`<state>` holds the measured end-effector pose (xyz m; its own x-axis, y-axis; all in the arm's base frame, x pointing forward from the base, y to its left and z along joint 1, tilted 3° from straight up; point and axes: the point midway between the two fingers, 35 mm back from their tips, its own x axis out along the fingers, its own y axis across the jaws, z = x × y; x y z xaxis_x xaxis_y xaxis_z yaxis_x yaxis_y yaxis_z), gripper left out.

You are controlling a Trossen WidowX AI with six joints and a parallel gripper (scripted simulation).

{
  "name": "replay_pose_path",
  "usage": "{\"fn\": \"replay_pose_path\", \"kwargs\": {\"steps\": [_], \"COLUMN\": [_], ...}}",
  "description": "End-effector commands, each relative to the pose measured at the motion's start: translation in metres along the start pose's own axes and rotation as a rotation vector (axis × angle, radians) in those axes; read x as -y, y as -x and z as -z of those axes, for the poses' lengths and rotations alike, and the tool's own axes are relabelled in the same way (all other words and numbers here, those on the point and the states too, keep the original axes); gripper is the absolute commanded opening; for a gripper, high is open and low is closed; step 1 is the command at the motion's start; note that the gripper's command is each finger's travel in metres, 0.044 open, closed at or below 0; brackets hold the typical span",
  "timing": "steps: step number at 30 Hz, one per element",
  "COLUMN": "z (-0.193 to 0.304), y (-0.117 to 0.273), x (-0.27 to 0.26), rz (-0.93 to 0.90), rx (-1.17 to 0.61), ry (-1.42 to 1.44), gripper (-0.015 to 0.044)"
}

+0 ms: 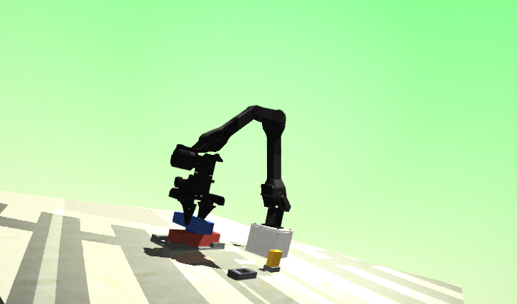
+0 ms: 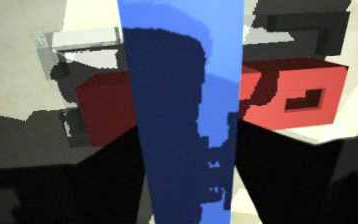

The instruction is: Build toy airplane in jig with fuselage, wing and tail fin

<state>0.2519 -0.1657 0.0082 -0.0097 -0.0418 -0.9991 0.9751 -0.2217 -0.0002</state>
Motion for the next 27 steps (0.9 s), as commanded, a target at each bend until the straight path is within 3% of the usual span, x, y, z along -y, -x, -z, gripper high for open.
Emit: {"fn": "replay_pose_path", "kwargs": {"steps": [1,2,17,24,27], "z": [0.000,0.000,0.000,0.000,-0.001], "y": [0.001,0.001,0.001,0.001,0.025], "x": [0.000,0.000,0.000,0.000,-0.003], "rz": [-0.001,-0.001,-0.001,-0.001,-0.002], "rx": [0.000,0.000,0.000,0.000,0.002], "ry": [0.000,0.000,0.000,0.000,0.001], "gripper": [0.0064,0.0038,0.0432,0.0440,0.0440]}}
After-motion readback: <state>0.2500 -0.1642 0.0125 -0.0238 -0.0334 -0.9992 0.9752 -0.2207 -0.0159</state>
